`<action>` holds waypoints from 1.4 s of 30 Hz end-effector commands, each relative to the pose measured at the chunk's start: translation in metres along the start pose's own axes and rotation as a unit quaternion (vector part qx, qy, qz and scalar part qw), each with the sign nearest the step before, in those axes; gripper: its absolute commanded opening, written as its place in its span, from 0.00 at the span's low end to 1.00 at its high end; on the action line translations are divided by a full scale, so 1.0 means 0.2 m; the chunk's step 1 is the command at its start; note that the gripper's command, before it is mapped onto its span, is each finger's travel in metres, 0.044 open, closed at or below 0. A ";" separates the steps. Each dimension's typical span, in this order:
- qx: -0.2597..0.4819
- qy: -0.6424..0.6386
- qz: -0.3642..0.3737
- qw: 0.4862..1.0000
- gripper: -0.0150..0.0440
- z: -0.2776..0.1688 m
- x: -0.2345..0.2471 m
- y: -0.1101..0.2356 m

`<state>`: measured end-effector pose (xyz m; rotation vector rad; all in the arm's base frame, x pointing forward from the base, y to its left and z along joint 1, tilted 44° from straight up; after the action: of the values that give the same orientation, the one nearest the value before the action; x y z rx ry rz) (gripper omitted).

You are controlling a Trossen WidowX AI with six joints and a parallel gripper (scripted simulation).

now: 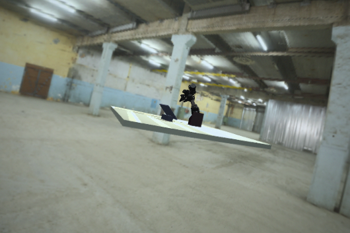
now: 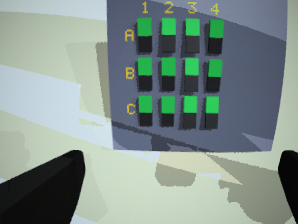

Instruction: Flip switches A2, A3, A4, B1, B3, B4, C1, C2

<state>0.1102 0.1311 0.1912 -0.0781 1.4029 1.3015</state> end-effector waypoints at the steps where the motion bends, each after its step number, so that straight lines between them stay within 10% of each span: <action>1: 0.000 0.000 0.001 1.000 0.89 0.00 0.00 -0.01; 15: -0.001 -0.003 -0.015 1.000 0.26 0.17 0.00 -0.49; 42: -0.015 -0.003 -0.019 1.000 0.25 0.16 0.00 -0.72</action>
<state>0.2273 0.0983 0.1137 -0.1216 1.3613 1.2850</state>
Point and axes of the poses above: the point midway between the two fingers, 35 mm back from their tips, its own y axis back along the fingers, its own x axis across the jaws, z = x × y, the point moved 9 cm from there along y, back along the fingers, and after that the axes turned 10 degrees about y, right-handed, at the moved point
